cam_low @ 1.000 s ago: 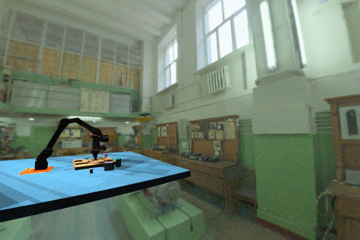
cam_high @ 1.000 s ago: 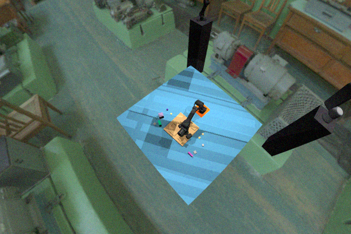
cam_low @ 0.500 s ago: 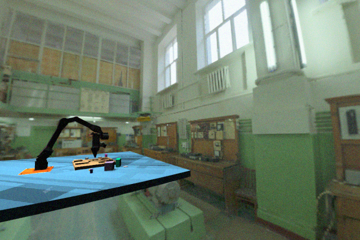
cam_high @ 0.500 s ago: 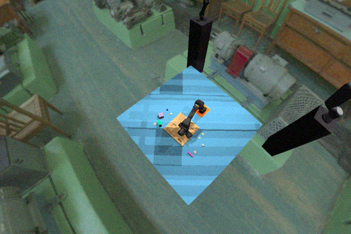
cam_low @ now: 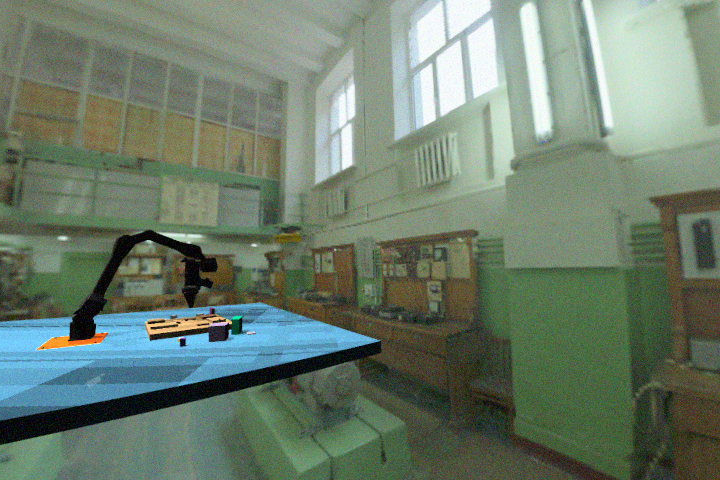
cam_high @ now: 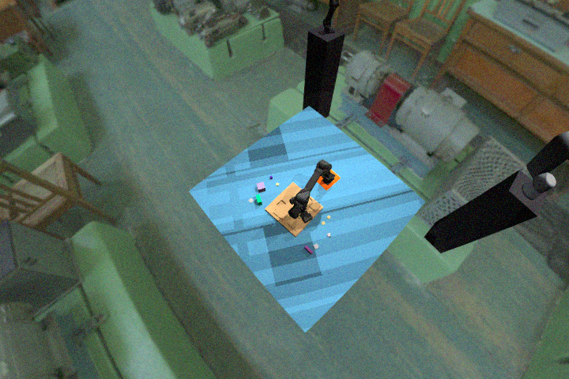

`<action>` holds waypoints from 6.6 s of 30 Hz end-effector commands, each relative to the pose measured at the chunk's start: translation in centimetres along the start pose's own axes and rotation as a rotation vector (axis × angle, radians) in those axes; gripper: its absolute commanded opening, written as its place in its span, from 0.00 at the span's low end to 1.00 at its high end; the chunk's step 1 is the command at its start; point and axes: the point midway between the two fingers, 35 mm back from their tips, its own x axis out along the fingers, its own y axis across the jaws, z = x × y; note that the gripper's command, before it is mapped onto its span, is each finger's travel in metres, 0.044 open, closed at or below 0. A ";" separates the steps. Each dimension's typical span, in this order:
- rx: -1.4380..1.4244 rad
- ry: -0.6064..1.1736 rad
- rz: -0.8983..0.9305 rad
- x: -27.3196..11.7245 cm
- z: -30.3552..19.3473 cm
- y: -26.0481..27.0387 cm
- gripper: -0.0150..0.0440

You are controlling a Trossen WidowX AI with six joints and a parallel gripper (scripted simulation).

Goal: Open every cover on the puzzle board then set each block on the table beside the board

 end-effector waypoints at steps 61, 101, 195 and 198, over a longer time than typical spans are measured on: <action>0.003 0.007 -0.005 5.1 -0.2 -0.1 0.50; 0.006 0.004 -0.002 6.0 -0.1 -0.1 0.39; 0.003 0.007 -0.016 -3.5 1.0 -14.9 0.39; 0.003 0.007 -0.017 -3.5 0.8 -16.1 0.39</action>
